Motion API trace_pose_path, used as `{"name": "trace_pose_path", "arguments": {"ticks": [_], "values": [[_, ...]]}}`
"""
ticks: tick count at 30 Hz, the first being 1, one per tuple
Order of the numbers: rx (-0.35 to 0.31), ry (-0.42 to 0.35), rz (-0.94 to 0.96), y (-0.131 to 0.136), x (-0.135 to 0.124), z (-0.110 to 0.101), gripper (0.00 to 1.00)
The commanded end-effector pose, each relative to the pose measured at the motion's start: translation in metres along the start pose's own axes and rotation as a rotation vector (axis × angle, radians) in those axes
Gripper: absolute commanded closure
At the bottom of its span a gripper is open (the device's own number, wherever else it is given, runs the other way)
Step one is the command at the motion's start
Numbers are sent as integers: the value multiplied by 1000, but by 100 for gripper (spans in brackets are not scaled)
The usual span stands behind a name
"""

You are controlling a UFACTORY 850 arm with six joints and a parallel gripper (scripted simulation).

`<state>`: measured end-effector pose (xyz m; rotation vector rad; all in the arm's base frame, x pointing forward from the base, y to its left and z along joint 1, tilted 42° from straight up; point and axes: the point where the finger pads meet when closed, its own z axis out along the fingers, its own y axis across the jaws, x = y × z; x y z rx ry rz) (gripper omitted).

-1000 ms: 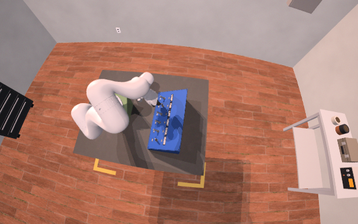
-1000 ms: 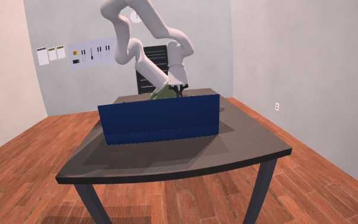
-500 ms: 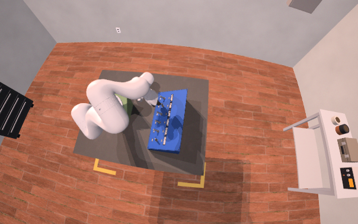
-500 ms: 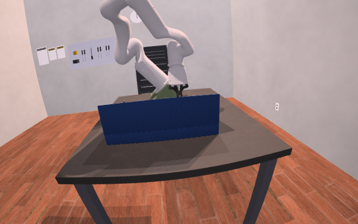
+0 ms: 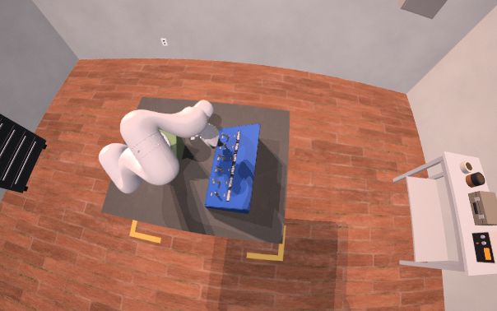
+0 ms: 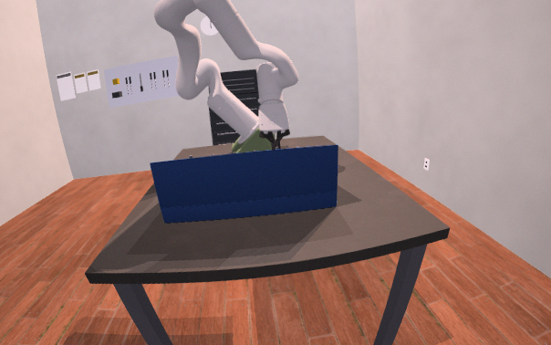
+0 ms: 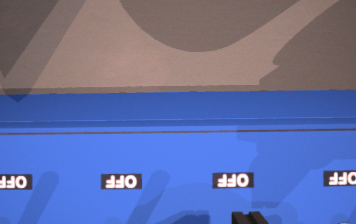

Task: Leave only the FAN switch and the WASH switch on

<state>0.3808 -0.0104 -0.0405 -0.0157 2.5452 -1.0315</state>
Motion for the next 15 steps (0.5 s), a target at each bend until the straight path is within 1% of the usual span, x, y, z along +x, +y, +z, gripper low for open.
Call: {"name": "trace_pose_path", "arguments": {"ticks": [1, 5, 12, 15], "values": [[-1, -1, 0, 0, 4, 0, 100], [-1, -1, 0, 0, 9, 0, 100], [-1, -1, 0, 0, 10, -1, 100], [-1, -1, 0, 0, 10, -5, 100]]}}
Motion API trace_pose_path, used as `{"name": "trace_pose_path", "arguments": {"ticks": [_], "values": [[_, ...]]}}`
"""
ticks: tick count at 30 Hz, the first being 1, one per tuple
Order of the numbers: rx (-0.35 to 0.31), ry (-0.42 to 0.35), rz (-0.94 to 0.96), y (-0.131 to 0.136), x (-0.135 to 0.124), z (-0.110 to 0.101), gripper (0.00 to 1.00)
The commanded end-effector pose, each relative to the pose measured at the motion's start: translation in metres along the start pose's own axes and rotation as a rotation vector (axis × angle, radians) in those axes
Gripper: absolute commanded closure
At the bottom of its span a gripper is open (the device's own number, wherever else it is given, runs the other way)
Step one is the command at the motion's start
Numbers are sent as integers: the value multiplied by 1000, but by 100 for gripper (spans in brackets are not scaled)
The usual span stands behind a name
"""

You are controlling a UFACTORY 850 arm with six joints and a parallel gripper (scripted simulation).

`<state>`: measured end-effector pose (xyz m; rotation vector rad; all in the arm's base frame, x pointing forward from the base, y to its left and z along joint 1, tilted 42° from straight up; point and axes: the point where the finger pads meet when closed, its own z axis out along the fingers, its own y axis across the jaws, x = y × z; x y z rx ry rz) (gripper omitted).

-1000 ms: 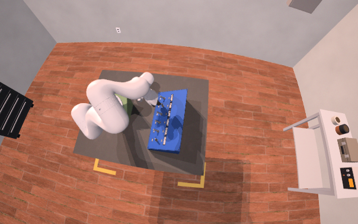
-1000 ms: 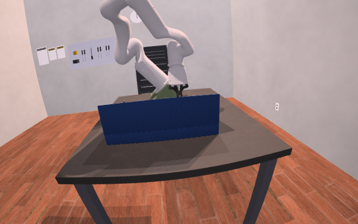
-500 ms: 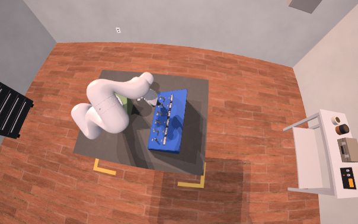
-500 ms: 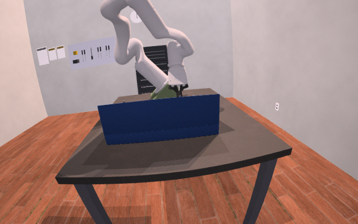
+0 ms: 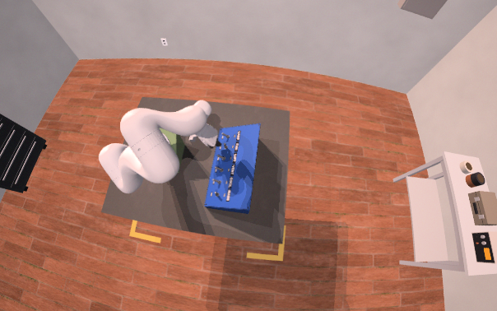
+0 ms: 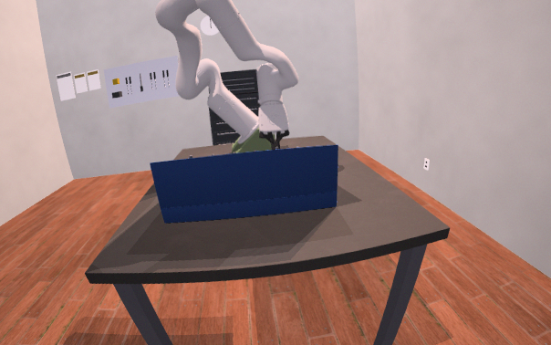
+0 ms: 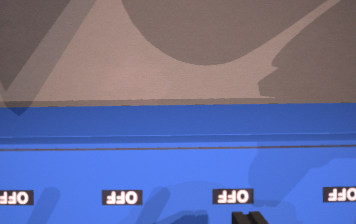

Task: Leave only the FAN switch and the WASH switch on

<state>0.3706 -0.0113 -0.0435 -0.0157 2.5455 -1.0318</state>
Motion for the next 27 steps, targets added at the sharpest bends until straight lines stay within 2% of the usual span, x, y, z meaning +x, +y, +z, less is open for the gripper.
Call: {"name": "trace_pose_path", "arguments": {"ticks": [1, 5, 12, 14, 21, 27], "values": [[-1, -1, 1, 0, -1, -7, 100], [-1, -1, 1, 0, -1, -28, 100], [-1, -1, 1, 0, -1, -77, 100], [-1, -1, 1, 0, -1, -77, 100], [-1, -1, 1, 0, -1, -111, 100], [-1, -1, 1, 0, -1, -117, 100]]}}
